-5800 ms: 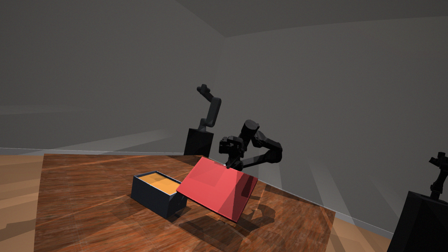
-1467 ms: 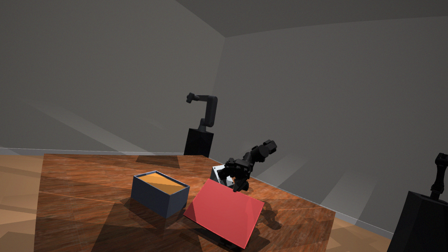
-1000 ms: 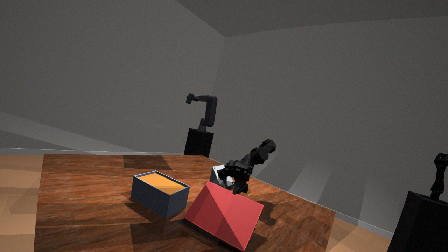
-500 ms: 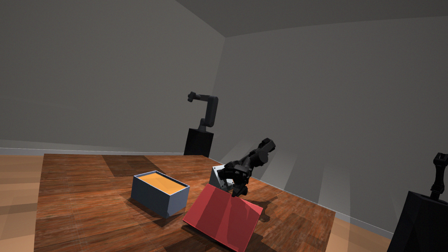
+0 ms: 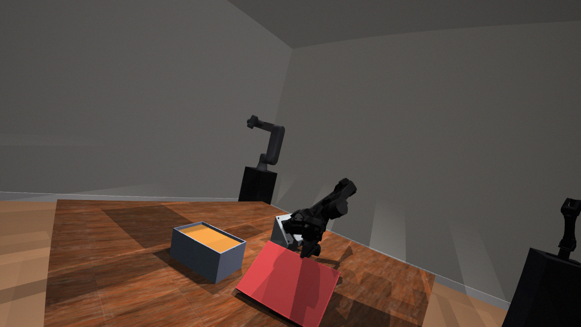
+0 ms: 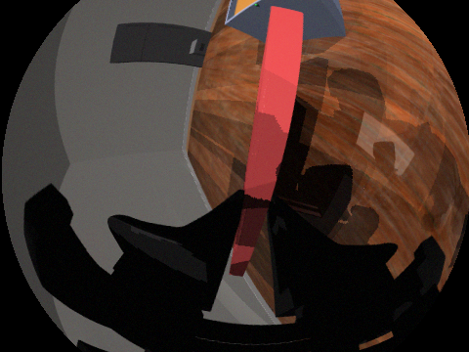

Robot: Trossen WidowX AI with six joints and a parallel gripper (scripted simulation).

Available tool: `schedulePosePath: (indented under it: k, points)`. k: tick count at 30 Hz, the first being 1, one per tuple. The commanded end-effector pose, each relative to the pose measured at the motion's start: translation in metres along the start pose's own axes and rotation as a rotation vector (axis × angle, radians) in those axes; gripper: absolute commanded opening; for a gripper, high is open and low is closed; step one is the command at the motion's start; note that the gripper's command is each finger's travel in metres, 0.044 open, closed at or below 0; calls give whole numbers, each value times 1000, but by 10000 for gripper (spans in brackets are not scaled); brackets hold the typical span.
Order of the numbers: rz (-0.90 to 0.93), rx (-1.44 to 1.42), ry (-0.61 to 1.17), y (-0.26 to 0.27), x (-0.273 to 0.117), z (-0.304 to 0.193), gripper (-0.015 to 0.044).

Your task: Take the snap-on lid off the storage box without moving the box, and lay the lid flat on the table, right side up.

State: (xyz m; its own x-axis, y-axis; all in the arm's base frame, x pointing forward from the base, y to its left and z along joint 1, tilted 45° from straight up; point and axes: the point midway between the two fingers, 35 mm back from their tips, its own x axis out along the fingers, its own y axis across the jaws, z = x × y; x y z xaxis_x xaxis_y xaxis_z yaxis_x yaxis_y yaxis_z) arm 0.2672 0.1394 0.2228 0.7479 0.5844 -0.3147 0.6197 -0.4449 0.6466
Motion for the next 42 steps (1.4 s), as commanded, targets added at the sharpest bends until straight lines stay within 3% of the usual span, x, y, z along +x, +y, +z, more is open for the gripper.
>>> schedulePosePath:
  k: [1, 42]
  points:
    - [-9, 3, -2, -5, 3, 1, 0]
    - [-8, 5, 0, -30, 24, 1, 0]
